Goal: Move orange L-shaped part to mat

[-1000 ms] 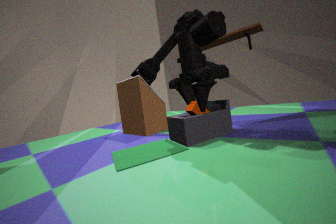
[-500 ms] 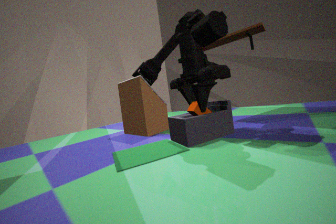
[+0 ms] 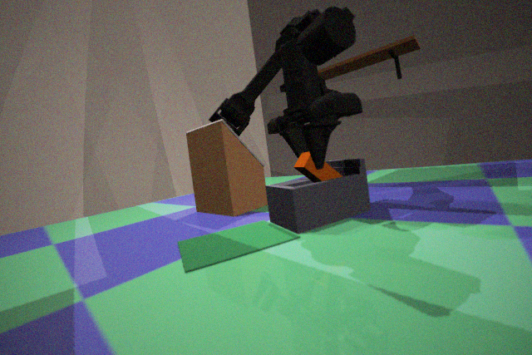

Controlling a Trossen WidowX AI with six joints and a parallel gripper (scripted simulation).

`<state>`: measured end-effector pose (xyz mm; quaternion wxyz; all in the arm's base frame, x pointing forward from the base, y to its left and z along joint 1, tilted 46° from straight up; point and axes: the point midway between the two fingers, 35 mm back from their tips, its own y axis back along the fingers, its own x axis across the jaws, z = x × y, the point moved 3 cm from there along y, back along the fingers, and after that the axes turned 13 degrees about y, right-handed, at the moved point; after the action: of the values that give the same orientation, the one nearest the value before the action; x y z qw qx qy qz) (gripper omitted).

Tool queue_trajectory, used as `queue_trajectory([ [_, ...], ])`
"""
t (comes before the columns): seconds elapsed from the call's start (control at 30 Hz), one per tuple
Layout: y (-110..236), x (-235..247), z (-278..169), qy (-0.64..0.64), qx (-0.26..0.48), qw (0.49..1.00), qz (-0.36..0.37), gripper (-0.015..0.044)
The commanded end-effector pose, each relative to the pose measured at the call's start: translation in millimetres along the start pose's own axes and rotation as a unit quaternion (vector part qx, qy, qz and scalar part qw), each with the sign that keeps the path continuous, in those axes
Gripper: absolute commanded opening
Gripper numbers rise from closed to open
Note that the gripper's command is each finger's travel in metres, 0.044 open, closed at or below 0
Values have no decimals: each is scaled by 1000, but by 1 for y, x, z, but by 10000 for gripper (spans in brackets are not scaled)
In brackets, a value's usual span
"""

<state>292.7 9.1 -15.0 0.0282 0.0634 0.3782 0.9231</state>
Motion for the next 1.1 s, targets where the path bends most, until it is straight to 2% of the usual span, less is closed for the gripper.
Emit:
queue_trajectory([
  [0.0, 8, -1, 0, 3, 2, 1000, -2, 0],
  [1.07, 58, -1, 0, 2, 3, 1000, -2, 0],
])
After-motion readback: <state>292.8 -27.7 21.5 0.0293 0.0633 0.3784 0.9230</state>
